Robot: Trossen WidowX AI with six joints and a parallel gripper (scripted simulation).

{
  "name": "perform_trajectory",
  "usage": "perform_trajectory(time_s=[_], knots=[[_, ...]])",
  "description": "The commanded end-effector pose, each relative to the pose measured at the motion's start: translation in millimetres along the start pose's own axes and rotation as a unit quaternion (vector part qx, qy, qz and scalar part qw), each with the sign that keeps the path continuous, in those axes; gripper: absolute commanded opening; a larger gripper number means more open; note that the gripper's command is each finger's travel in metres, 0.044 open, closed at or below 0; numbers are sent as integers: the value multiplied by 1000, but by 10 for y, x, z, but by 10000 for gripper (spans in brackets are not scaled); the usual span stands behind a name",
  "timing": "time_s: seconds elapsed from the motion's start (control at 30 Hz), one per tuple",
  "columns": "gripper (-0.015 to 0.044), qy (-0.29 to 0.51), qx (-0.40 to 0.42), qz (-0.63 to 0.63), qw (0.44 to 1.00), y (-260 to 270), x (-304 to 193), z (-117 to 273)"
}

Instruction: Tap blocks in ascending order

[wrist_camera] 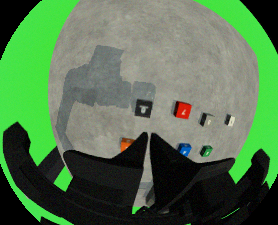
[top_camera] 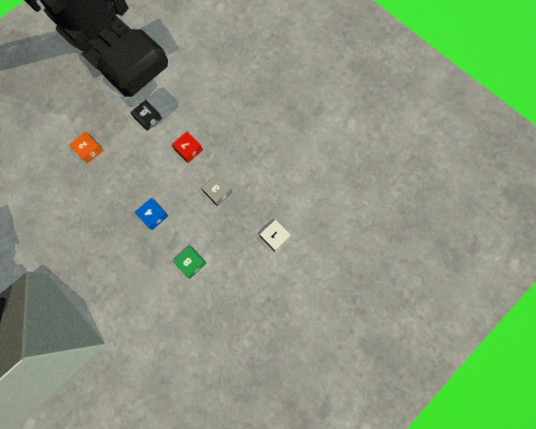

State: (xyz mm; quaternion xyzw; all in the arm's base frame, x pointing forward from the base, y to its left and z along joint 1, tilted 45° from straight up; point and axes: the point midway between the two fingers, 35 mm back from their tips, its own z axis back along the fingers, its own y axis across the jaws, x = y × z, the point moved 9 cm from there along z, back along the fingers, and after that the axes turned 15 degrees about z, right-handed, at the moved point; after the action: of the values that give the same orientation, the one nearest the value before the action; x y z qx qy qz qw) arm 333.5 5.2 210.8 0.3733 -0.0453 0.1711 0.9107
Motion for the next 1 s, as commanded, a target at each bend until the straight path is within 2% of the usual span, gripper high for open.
perform_trajectory(time_s=[0.0, 0.07, 0.23, 0.97], knots=[[20, -1, 4, -11, 1000, 41, 61, -1], [20, -1, 3, -10, 1000, 35, 73, -108], [20, -2, 5, -10, 1000, 50, 66, -780], [20, -2, 6, -10, 1000, 54, 65, -1051]])
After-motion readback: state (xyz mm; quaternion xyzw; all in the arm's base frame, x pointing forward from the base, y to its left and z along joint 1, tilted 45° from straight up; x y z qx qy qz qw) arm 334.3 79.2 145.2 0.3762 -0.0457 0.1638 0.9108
